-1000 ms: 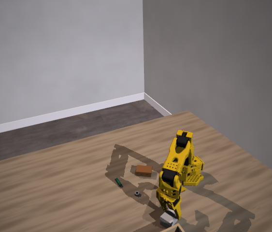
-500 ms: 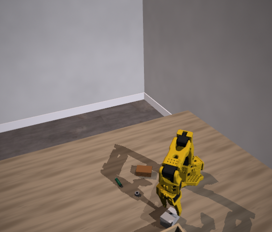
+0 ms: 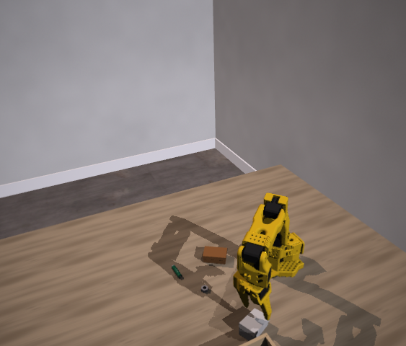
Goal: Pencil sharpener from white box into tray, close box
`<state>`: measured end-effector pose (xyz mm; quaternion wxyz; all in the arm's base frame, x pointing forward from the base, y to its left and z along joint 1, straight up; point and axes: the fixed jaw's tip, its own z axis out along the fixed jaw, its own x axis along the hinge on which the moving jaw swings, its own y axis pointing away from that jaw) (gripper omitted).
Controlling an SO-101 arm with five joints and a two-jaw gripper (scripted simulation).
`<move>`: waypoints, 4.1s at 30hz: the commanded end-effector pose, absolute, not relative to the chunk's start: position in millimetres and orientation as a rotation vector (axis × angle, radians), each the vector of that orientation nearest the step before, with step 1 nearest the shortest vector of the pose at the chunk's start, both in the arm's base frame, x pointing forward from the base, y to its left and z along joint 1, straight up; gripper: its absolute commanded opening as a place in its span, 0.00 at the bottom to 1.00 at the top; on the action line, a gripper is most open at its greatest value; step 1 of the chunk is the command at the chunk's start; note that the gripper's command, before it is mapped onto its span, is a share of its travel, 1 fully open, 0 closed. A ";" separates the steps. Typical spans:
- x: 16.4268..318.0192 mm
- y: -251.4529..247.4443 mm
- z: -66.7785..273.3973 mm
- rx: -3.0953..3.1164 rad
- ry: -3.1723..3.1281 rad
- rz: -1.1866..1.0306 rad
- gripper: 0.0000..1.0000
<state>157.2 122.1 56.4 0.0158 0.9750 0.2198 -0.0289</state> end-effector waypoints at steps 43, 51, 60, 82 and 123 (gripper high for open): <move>161.4 128.3 77.7 3.064 0.692 0.000 0.30; 161.3 128.2 77.6 3.064 0.692 0.000 0.30; 160.3 127.4 75.6 3.064 0.692 0.000 0.30; 159.3 126.4 73.9 3.064 0.692 0.000 0.30; 161.5 124.7 75.8 3.066 0.686 0.000 0.30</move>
